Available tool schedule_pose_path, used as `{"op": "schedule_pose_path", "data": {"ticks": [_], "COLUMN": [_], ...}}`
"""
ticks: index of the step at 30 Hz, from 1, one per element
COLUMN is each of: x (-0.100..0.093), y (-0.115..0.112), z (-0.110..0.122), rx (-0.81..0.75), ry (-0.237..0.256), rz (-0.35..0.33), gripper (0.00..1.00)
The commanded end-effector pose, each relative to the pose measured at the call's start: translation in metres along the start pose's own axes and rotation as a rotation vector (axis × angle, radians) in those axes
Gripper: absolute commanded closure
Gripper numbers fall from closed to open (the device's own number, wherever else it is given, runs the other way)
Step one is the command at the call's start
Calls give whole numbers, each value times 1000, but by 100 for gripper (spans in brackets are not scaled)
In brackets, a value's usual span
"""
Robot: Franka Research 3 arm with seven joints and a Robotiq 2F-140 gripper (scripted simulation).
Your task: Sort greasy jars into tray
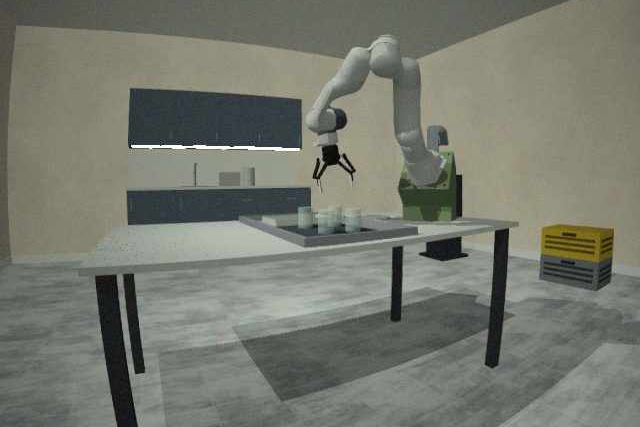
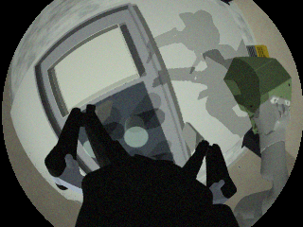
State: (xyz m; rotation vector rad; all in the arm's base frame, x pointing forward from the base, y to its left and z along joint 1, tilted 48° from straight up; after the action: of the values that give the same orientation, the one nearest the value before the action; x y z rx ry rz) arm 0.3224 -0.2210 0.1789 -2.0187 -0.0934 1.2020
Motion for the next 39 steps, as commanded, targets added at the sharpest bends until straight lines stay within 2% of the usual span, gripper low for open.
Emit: {"op": "schedule_pose_path", "data": {"ticks": [1, 34, 39], "x": [0, 0, -13], "y": [0, 0, -6], "z": [0, 0, -23], "rx": [0, 0, -75], "ry": [0, 0, -35], "rz": [0, 0, 14], "gripper": [0, 0, 0]}}
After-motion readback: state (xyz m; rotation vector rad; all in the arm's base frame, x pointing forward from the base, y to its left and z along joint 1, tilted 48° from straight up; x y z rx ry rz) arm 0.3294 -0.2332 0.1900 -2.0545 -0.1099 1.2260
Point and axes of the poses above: the point where the finger pads meet when closed, its own x axis out along the fingers, its own z axis across the jaws, y = z × x, the point moved 4 cm from there along -x, back along the fingers, and after that the axes turned 10 degrees about -x, right-handed, at the moved point
